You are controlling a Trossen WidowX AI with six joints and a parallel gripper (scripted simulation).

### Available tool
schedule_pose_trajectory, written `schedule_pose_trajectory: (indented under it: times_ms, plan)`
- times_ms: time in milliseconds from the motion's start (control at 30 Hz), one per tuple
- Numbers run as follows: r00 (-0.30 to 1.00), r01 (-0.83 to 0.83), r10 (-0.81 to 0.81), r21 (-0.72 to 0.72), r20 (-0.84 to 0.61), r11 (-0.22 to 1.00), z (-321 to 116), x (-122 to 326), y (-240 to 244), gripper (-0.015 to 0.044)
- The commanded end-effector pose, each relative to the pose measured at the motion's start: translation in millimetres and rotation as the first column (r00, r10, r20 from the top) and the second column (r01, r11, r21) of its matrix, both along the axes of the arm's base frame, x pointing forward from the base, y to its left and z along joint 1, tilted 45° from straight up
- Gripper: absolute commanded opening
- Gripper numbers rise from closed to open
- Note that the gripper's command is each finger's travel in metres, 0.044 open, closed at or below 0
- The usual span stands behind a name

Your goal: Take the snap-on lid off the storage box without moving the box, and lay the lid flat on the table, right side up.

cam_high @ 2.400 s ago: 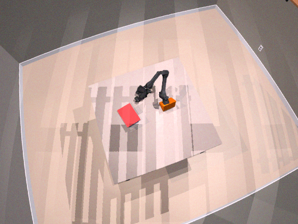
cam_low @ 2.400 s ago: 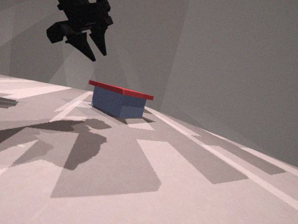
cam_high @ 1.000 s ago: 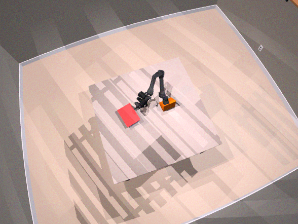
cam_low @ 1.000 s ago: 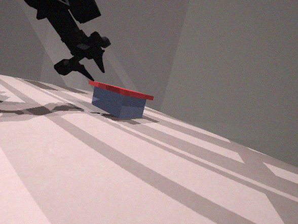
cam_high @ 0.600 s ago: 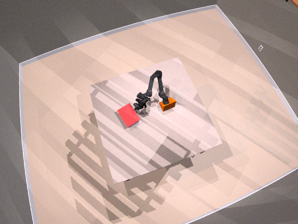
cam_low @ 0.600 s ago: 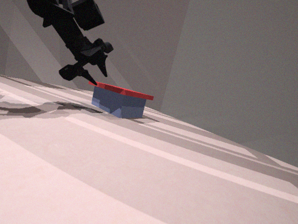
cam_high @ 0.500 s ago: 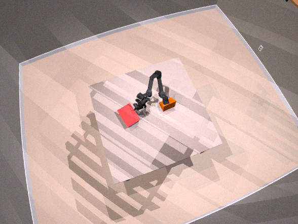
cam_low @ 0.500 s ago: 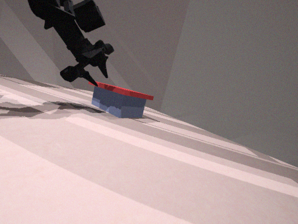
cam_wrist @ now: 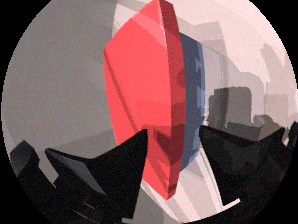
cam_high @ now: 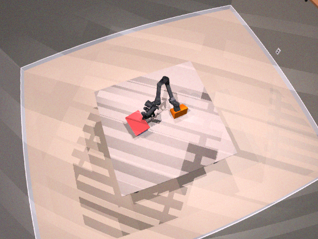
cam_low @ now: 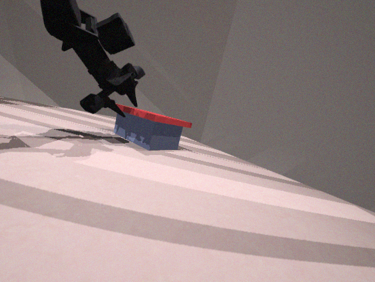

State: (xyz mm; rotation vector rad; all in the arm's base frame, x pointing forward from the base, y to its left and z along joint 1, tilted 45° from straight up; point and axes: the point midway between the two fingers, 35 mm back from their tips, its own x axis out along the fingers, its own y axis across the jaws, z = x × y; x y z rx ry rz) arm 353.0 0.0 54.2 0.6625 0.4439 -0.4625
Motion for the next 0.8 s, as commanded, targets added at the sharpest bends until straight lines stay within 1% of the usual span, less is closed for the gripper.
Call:
schedule_pose_trajectory:
  times_ms: [0,533,667,767]
  plan:
    - [1.000,-0.008,0.008,0.000,0.006,1.000,0.4,4.3,0.3,0.0209]
    - [1.000,-0.008,0.008,0.000,0.006,1.000,0.4,4.3,0.3,0.0102]
    - [1.000,-0.008,0.008,0.000,0.006,1.000,0.4,4.3,0.3,0.0000]
    - [1.000,-0.010,0.010,0.006,0.008,1.000,1.1,4.5,1.3,0.0000]
